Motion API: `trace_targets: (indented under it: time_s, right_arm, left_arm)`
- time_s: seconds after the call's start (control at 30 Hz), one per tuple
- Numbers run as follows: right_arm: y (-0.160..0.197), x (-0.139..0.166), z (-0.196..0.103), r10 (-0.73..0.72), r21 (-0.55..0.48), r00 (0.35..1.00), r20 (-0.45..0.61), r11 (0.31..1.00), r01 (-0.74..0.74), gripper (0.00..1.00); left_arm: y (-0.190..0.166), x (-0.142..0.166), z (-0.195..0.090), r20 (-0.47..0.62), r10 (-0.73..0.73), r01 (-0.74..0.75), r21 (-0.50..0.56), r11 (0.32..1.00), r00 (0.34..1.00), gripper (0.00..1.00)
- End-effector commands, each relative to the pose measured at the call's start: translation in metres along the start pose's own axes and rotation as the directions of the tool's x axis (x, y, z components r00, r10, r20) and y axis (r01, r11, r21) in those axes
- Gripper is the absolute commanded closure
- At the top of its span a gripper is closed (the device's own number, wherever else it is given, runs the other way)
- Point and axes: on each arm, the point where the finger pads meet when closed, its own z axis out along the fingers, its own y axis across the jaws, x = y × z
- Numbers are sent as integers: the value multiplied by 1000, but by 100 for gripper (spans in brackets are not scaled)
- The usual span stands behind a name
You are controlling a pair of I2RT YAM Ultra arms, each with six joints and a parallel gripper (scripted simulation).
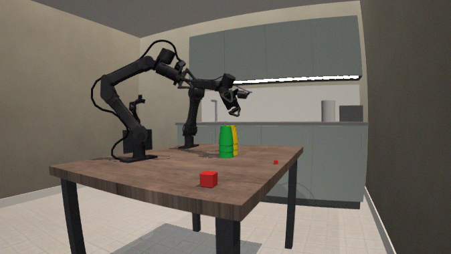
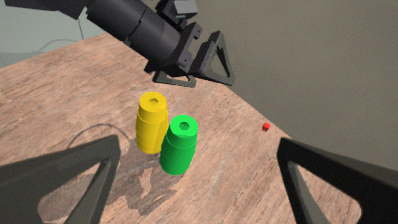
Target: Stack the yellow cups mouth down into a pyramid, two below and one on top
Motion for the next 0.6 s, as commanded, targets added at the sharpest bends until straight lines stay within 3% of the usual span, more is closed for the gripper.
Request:
trace_targets:
  time_s: [0.0,0.37,0.57]
  right_arm:
    - [13,14,-8,74,-34,997,-31,997,-75,0]
    - [37,26,-39,173,-117,984,-30,978,-176,0]
    - [40,26,-43,166,-128,986,-20,977,-168,0]
  left_arm:
    - [-5,-3,-21,0,191,-191,-20,981,982,0]
    - [40,15,-39,-119,575,-587,-146,797,810,0]
    - [50,19,-45,-154,690,-707,-171,686,707,0]
